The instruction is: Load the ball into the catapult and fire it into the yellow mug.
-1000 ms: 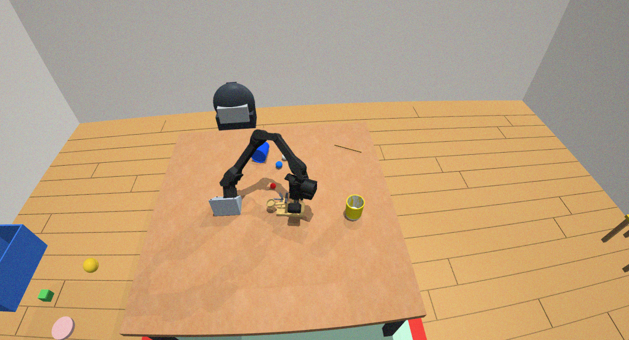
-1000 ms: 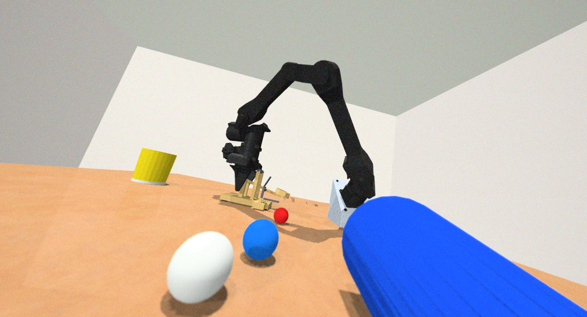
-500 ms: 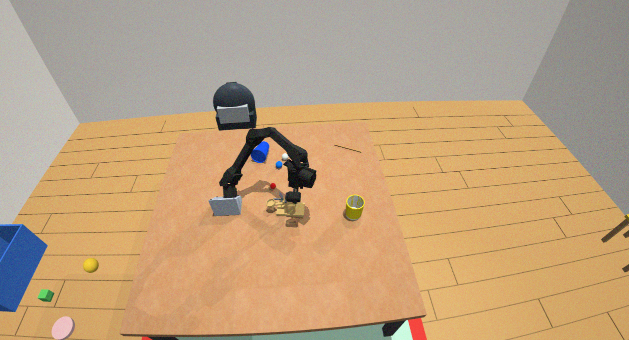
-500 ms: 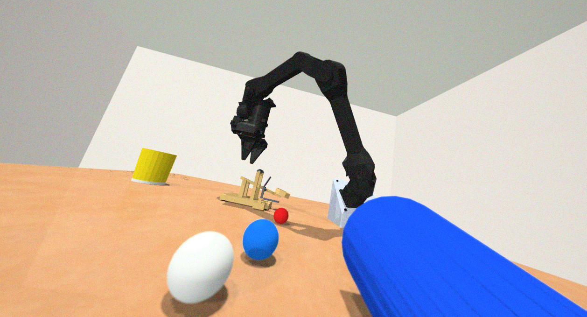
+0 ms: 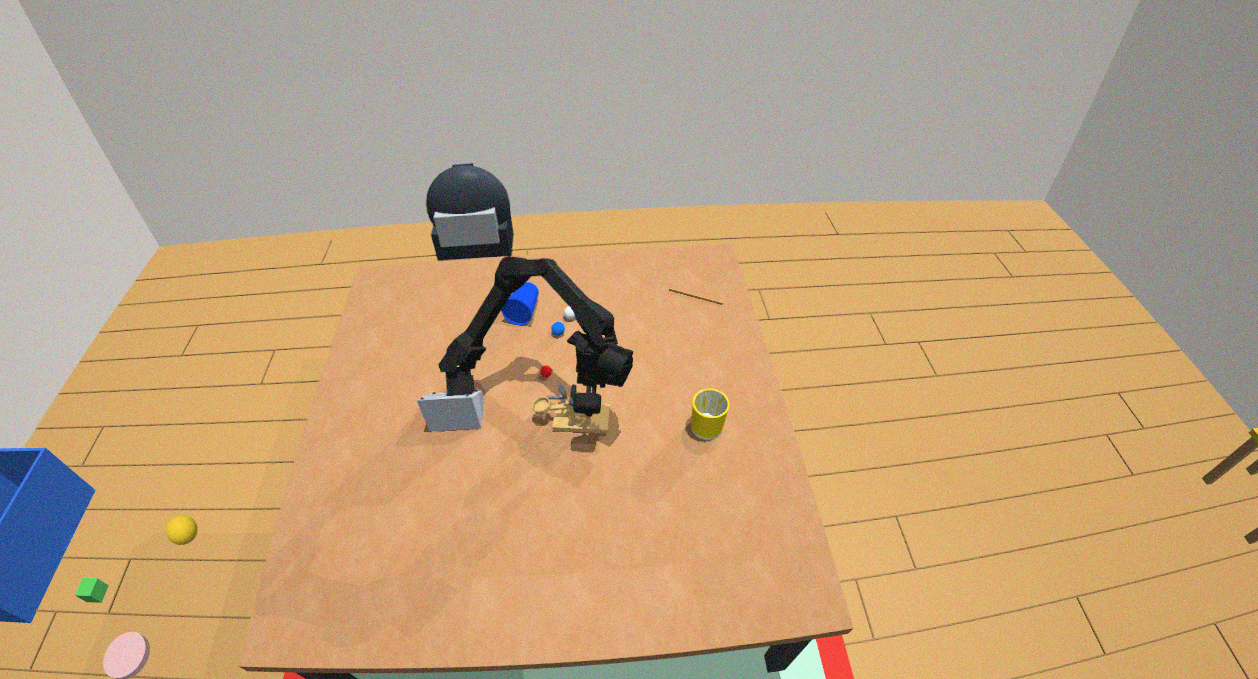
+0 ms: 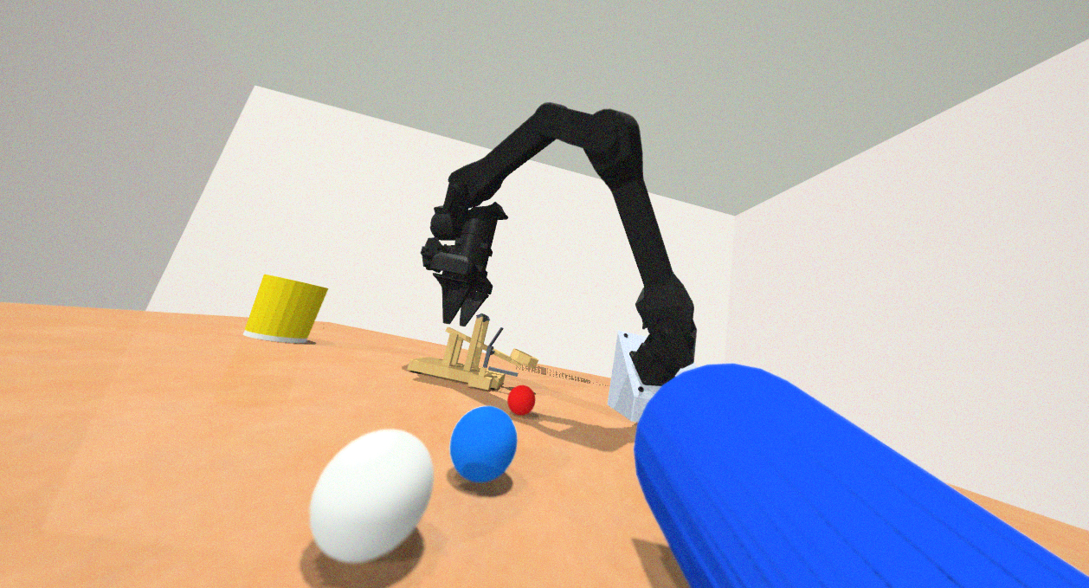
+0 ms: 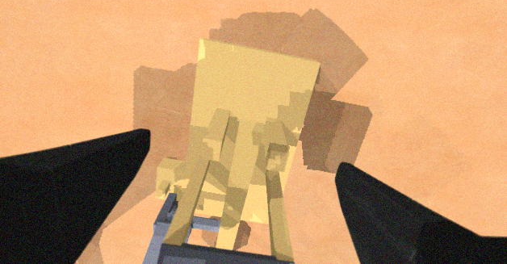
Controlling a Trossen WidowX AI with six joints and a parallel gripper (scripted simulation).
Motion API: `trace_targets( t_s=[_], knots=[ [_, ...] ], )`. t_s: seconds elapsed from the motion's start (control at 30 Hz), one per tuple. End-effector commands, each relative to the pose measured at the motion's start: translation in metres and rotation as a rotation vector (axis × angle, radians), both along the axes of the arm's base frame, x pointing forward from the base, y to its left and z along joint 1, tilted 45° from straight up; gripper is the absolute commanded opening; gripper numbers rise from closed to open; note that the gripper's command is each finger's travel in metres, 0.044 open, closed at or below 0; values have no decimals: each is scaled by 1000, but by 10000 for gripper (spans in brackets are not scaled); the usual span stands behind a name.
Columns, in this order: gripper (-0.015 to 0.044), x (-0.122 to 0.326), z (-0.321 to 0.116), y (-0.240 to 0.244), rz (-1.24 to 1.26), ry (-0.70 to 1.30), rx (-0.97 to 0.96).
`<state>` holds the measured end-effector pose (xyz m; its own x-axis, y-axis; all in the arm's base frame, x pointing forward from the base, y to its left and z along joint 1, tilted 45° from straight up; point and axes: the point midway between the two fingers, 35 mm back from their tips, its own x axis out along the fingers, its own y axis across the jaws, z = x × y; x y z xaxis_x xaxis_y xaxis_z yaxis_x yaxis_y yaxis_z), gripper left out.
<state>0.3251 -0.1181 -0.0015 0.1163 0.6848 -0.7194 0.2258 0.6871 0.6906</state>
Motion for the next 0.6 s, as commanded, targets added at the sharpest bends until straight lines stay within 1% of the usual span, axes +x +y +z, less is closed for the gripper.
trace_targets(
  t_s=[0.0, 0.57],
  knots=[
    [440, 0, -3, 2, -14, 0, 3],
    [440, 4, -23, 21, -14, 0, 4]
  ],
)
